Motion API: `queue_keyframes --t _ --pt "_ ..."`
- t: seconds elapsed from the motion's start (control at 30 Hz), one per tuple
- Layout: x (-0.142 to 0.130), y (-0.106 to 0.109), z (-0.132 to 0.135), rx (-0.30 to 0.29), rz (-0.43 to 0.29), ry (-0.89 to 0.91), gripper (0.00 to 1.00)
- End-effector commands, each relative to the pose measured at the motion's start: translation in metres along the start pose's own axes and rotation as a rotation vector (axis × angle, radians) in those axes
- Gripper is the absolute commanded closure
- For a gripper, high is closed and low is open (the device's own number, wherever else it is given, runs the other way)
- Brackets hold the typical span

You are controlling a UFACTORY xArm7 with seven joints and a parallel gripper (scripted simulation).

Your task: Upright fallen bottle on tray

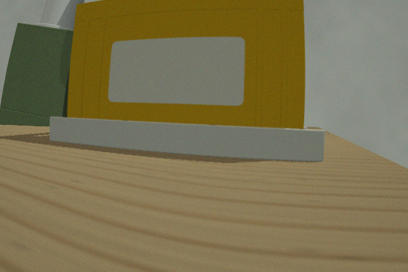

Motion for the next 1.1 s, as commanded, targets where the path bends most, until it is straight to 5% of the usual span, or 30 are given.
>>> queue_keyframes --t 0.0,1.07 --pt "-0.0008 0.0006 0.0008 -0.002 -0.003 0.0 1.0" --pt "0.0089 0.0007 0.0022 0.025 -0.096 0.001 1.0"
Point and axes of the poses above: the point where the finger pads meet when closed, its own y axis back along the fingers, its own z axis across the jaws, x = y × z, the point moved 6 cm from there along y, back along the fingers, and after that the axes turned 7 degrees about y, right-handed, at the moved point
